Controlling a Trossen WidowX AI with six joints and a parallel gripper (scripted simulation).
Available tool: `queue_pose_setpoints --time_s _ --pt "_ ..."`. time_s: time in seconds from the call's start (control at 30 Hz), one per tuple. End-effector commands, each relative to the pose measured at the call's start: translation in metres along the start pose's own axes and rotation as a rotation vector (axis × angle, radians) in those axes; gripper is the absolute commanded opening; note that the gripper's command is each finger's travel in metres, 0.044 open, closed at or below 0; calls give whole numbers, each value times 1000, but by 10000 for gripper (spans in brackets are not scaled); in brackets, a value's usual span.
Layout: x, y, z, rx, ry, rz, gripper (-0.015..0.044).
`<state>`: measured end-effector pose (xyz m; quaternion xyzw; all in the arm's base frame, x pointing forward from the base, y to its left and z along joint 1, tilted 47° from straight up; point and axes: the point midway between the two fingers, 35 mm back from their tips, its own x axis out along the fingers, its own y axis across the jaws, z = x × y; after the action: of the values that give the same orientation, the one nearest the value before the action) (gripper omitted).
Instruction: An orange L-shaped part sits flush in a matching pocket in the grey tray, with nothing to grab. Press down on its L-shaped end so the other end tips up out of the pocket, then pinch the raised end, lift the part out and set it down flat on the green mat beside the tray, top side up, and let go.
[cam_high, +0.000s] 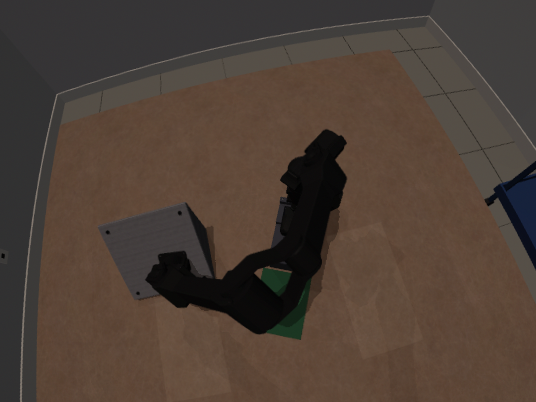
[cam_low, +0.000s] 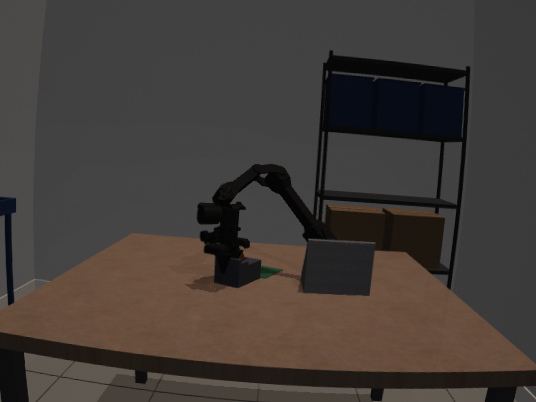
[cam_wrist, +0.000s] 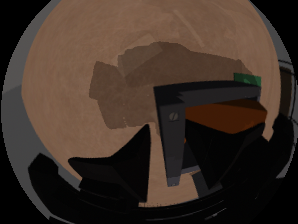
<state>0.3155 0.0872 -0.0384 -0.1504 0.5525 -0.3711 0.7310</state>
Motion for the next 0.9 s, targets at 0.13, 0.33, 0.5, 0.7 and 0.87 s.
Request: queue_pose_setpoints --time_s 0.13,0.33,0.5,0.7,0.87 --pt "-9 7 0 0 4 -7 180" --pt "-19 9 0 0 5 -8 180" --pt "-74 5 2 -2 7 -5 180" --pt "-106 -1 0 -2 7 -7 180" --pt "-104 1 0 -6 -7 2 180"
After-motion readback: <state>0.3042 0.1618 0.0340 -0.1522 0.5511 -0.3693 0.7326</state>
